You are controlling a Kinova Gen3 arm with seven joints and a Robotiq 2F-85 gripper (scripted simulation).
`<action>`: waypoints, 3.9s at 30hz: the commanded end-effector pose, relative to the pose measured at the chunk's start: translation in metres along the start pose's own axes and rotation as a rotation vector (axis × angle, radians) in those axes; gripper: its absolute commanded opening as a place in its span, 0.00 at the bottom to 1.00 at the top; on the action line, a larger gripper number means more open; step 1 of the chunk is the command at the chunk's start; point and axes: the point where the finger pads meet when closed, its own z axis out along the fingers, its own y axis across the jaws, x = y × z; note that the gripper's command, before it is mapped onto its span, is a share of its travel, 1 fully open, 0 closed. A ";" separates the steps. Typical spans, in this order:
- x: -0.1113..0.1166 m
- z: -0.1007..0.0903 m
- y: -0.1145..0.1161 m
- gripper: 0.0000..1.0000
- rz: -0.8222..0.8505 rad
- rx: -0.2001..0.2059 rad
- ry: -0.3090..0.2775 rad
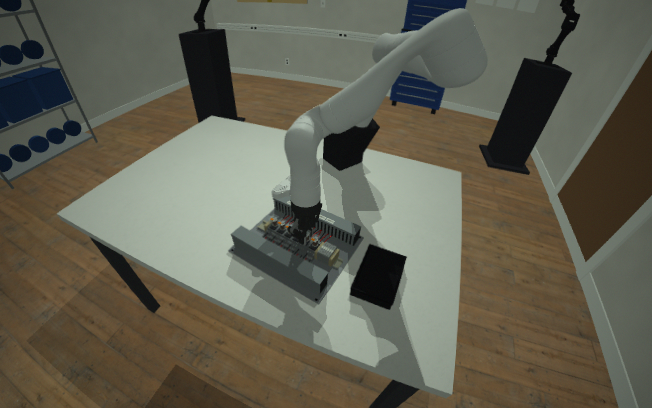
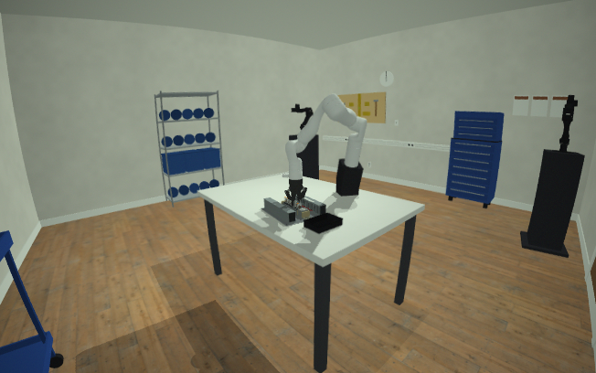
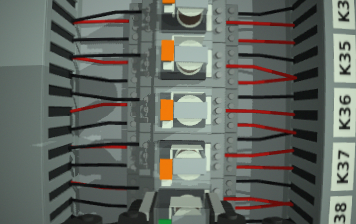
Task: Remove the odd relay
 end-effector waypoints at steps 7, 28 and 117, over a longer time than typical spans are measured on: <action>0.000 -0.001 0.000 0.00 0.000 0.020 0.000; 0.000 -0.001 0.001 0.00 0.000 0.053 0.000; 0.000 -0.002 0.000 0.00 0.000 0.027 0.000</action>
